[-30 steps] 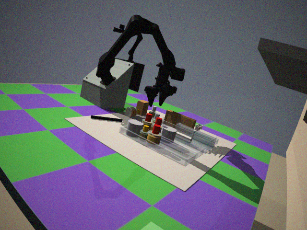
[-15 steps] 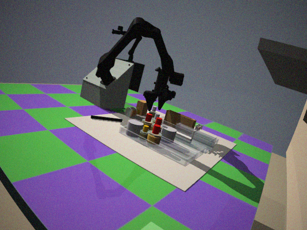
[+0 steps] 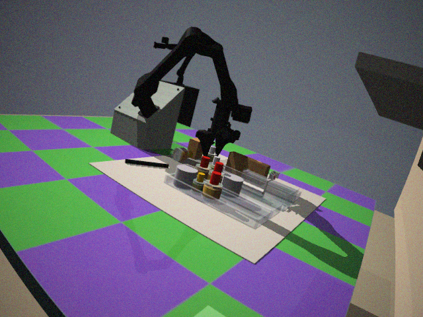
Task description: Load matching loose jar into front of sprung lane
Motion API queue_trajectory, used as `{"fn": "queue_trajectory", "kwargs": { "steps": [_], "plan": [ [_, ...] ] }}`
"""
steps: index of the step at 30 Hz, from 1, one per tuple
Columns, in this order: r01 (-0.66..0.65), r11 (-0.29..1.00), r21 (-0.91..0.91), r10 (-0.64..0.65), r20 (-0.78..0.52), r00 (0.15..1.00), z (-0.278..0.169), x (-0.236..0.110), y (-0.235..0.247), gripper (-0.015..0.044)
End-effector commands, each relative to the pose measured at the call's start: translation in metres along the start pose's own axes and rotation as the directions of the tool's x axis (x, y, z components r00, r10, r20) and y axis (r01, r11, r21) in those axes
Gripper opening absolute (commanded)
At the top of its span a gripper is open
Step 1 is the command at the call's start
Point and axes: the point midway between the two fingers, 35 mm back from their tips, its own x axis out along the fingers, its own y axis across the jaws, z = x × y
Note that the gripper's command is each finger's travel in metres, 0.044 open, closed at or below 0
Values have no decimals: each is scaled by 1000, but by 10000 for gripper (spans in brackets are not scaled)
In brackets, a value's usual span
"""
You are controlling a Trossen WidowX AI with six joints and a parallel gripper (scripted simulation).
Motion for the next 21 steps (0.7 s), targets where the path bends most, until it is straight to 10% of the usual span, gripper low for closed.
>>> {"fn": "queue_trajectory", "kwargs": {
  "steps": [1, 15, 21],
  "plan": [
    [3, 1000, -5, -3, 0, 1000, -1, 2, -1, 282],
    [1, 1000, -5, -1, 1, 1000, 3, -17, -1, 13],
    [-2, 1000, -6, 2, 1, 1000, 7, -66, -4, 0]
  ]
}}
